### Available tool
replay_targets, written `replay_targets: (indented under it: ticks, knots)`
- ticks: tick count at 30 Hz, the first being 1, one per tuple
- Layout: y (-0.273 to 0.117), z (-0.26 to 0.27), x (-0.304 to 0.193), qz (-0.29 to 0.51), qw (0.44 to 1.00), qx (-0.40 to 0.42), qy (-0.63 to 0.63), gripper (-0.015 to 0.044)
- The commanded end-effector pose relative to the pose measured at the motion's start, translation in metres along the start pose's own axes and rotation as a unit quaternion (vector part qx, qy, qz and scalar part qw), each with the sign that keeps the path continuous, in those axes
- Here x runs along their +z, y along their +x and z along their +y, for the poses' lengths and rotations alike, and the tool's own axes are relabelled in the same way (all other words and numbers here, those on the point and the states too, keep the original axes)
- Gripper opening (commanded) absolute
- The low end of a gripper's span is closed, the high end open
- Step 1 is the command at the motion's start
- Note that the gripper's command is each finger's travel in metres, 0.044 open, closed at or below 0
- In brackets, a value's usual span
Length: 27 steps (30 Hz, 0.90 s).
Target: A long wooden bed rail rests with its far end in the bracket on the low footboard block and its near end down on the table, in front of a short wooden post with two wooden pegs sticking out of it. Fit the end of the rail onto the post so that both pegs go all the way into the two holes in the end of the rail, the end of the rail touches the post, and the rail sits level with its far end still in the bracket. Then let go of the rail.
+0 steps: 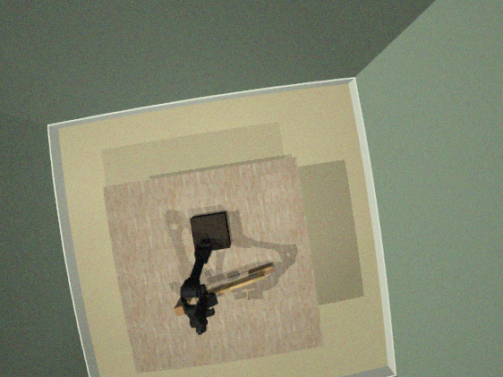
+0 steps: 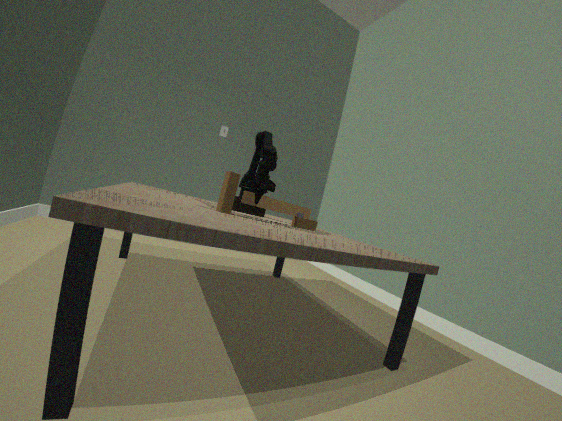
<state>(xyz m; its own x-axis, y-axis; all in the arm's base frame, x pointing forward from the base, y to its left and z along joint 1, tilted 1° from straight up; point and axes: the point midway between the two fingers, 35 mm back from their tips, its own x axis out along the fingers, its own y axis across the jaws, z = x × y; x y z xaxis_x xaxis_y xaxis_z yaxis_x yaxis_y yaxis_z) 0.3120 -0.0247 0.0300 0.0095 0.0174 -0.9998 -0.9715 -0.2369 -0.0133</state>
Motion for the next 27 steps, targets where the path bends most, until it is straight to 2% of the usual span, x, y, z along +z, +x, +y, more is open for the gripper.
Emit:
replay_targets:
  ticks: [1, 27]
  knots:
    - [-0.0022, -0.0023, -0.0026, 0.001, 1.000, -0.003, -0.001, 0.0000]
    - [-0.0011, -0.0030, -0.0106, 0.001, 1.000, -0.003, -0.001, 0.0000]
